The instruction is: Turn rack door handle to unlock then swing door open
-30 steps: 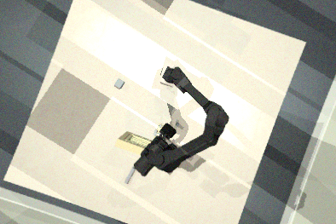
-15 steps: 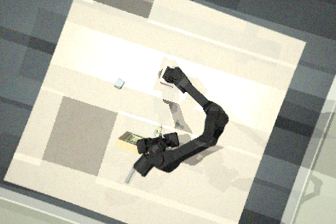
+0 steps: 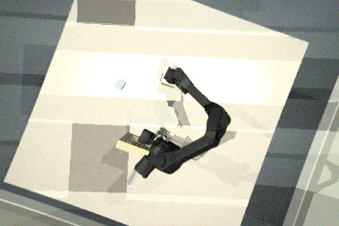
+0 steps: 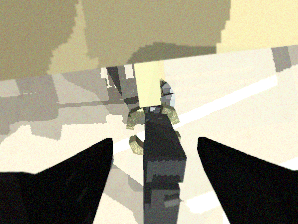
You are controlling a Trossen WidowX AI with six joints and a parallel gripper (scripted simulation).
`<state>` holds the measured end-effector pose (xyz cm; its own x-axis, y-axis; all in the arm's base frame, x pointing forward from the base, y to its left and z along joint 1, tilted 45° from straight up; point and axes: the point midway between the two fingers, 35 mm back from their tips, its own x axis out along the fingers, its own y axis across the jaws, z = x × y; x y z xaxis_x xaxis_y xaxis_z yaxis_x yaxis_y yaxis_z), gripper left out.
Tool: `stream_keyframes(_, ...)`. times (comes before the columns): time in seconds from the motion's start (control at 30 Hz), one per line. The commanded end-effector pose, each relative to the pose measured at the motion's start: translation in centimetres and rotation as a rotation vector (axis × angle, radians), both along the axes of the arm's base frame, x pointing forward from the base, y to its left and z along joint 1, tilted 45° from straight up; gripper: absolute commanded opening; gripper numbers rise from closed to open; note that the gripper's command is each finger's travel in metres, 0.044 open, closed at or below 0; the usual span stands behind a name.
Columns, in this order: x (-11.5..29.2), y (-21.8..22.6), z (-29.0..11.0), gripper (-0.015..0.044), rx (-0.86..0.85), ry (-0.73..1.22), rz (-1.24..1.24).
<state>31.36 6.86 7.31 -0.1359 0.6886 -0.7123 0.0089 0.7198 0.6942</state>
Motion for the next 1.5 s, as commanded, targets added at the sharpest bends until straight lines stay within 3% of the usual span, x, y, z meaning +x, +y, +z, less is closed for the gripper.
stream_keyframes(0.0, 0.09, 0.04, -0.02, 0.0285, -0.055, 0.282, -0.295)
stream_keyframes(0.8, 0.09, 0.04, -0.03, 0.0285, -0.214, 1.096, -1.135)
stream_keyframes(1.33, 0.09, 0.04, -0.03, 0.0285, -0.219, 1.118, -1.159)
stream_keyframes(1.47, 0.09, 0.04, -0.03, 0.0259, -0.219, 1.118, -1.159)
